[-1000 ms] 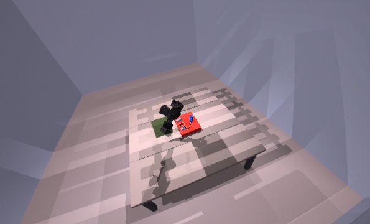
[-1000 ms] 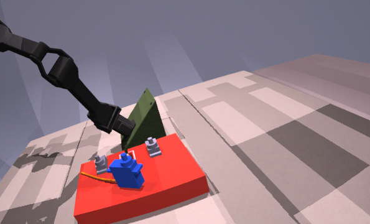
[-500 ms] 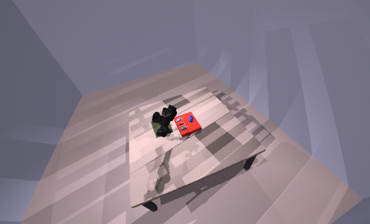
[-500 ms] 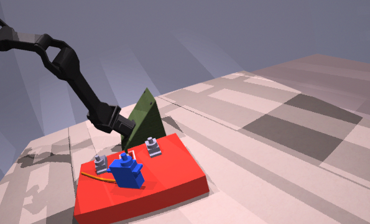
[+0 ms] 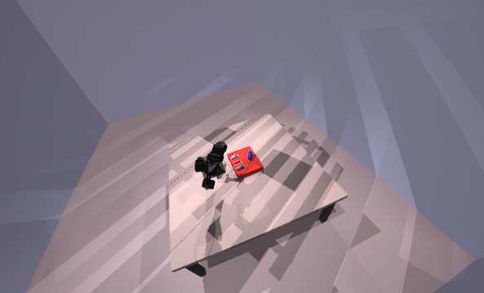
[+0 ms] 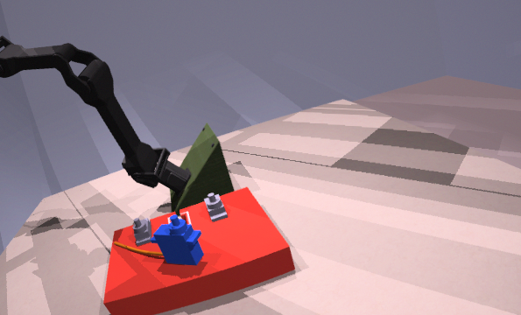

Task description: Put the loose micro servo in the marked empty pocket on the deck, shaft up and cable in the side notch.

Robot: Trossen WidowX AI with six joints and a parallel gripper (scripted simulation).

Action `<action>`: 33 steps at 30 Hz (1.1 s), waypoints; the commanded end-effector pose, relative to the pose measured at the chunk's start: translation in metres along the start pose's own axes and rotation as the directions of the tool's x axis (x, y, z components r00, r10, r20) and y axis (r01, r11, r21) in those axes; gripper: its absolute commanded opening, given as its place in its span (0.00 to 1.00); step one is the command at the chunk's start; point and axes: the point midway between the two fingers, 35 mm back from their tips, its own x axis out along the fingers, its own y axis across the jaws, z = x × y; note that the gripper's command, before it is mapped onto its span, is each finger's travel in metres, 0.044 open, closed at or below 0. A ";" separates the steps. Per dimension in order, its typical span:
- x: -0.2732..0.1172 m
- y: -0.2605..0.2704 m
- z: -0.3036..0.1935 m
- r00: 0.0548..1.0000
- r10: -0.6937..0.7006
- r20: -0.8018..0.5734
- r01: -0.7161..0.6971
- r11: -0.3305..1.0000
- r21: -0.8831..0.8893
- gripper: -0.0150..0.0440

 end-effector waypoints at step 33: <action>0.010 -0.135 -0.062 0.912 -0.329 -0.244 0.344 0.939 0.018 1.00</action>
